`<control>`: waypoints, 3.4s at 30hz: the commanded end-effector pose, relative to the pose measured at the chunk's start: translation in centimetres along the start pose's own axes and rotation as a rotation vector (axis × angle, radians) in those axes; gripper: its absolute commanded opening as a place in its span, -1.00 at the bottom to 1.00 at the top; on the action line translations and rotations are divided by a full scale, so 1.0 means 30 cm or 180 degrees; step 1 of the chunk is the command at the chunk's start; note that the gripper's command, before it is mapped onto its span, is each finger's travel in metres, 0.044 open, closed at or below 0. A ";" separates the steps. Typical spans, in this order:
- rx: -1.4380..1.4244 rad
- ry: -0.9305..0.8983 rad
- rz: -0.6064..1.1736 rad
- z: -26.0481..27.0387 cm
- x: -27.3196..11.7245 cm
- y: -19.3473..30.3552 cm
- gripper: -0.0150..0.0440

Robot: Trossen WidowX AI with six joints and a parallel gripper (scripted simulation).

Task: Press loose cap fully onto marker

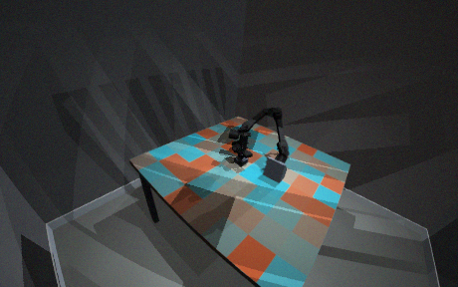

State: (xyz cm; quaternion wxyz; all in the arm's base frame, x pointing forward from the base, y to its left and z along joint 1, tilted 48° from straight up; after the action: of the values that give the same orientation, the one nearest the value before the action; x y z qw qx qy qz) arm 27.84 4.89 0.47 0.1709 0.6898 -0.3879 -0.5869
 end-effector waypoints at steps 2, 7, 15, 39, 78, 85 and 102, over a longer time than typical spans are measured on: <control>0.0042 -0.0062 0.0030 -0.001 0.033 0.001 -0.49; 0.0042 -0.0062 0.0030 -0.001 0.033 0.001 -0.49; 0.0042 -0.0062 0.0030 -0.001 0.033 0.001 -0.49; 0.0042 -0.0062 0.0030 -0.001 0.033 0.001 -0.49; 0.1377 0.0005 -0.0006 -0.015 -0.283 0.004 0.47; 0.3516 -0.0041 0.0043 -0.024 -0.324 0.025 -0.16; 0.3972 -0.0047 0.0059 -0.025 -0.333 0.030 -0.49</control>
State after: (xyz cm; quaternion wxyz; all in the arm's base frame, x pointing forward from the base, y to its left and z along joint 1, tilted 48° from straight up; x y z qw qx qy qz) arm 28.13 11.43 7.72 -0.2428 0.6598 -0.6587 -0.2680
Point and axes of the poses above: the point midway between the two fingers, 35 mm back from their tips, its own x axis out along the fingers, its own z axis across the jaws, y = z × x, the point moved 9 cm from there along -x, back along the fingers, and after that the axes turned 4 degrees about -x, right-handed, at the moved point
